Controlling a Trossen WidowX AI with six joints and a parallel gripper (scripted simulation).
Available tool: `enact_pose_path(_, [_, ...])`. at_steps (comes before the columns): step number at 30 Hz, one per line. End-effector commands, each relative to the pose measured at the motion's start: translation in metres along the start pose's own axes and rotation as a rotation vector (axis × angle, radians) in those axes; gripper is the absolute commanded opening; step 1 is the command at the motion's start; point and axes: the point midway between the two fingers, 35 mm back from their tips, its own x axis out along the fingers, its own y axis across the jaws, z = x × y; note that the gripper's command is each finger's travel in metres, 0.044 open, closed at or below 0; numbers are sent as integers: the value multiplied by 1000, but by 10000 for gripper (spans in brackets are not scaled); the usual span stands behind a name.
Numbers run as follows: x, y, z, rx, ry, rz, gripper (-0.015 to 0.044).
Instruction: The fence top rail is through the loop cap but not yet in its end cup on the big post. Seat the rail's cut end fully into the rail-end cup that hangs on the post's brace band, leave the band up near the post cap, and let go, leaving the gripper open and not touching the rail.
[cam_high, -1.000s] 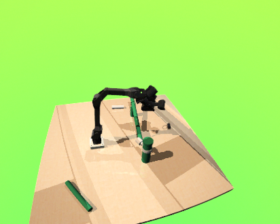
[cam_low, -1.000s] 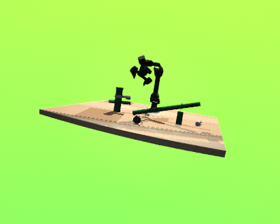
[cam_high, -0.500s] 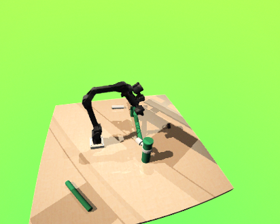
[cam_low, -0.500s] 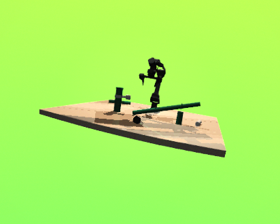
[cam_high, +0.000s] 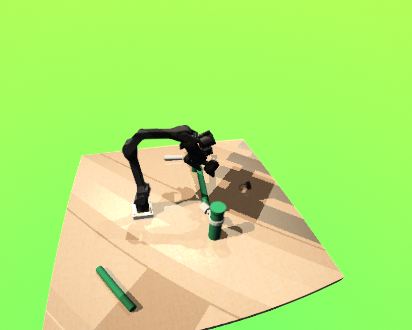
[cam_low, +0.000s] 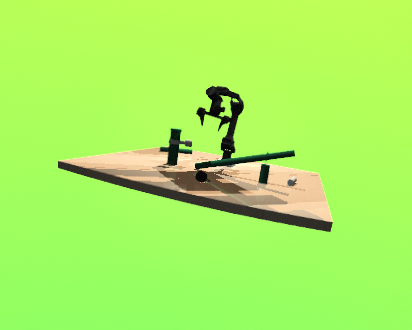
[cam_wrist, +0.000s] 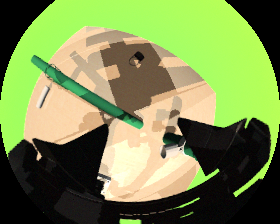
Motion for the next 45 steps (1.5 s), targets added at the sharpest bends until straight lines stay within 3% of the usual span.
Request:
enact_pose_path(1, [1, -21, -24, -317, 6, 49, 440])
enact_pose_path(14, [-12, -70, -95, -1164, -115, 88, 440])
enact_pose_path(21, [-20, -83, -120, -1440, -173, 44, 440])
enact_pose_path(36, [-19, -83, -121, -1449, -174, 42, 440])
enact_pose_path(45, [30, -73, -144, -1449, -174, 42, 440])
